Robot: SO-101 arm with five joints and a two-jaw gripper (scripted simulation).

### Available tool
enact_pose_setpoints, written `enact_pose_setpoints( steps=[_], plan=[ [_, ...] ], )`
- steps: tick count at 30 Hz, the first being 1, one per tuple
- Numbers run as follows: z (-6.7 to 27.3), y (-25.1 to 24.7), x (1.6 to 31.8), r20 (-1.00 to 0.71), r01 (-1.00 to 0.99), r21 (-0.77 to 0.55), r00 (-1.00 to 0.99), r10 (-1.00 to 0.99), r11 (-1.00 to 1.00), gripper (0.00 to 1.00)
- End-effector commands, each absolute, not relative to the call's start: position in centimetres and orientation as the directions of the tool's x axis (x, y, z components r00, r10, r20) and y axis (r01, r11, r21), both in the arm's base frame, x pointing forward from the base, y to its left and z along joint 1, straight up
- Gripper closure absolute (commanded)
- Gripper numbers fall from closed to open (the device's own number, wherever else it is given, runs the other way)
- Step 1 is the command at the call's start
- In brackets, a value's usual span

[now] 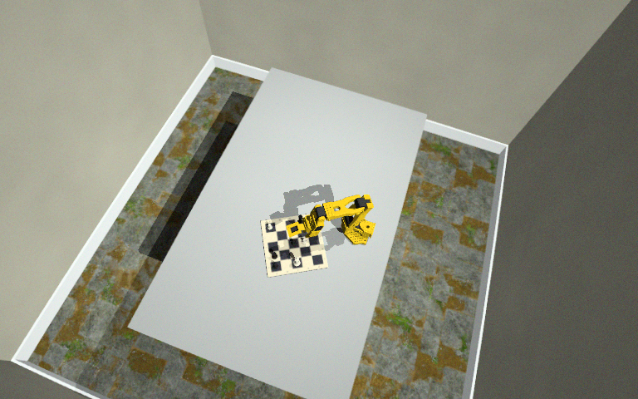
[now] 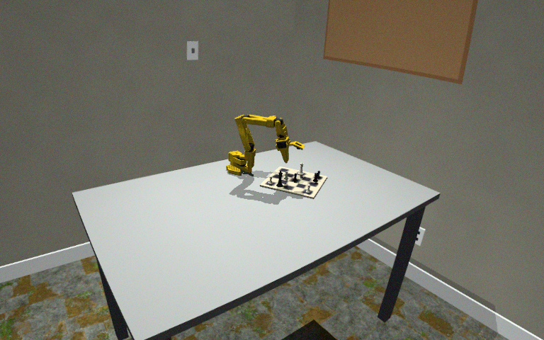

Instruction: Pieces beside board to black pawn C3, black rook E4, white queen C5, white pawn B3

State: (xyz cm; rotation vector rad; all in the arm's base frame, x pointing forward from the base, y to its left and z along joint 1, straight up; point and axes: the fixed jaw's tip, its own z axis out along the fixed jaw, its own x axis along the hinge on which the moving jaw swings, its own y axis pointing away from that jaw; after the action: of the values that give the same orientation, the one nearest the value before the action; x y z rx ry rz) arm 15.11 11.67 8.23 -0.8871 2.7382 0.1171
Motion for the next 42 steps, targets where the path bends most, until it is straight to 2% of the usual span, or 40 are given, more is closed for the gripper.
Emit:
enact_pose_setpoints(
  steps=[1, 9, 19, 31, 34, 36, 42],
  plan=[
    [8.6, 11.8, 15.0, -0.280, -0.585, 0.000, -0.779, -0.562, 0.811, 0.91],
    [8.6, 11.4, 15.3, -0.280, -0.567, 0.000, -0.790, -0.545, 0.823, 0.90],
    [8.8, 9.1, 16.9, -0.280, -0.442, -0.001, -0.861, -0.424, 0.897, 0.87],
    [9.4, 0.0, 19.5, -0.280, 0.022, -0.005, -0.960, 0.019, 1.000, 0.77],
    [9.6, -2.8, 19.4, -0.281, 0.164, -0.006, -0.947, 0.156, 0.986, 0.74],
    [9.6, -2.8, 19.4, -0.281, 0.164, -0.006, -0.947, 0.156, 0.986, 0.74],
    [9.9, -8.2, 18.0, -0.281, 0.426, -0.008, -0.869, 0.407, 0.905, 0.69]
  ],
)
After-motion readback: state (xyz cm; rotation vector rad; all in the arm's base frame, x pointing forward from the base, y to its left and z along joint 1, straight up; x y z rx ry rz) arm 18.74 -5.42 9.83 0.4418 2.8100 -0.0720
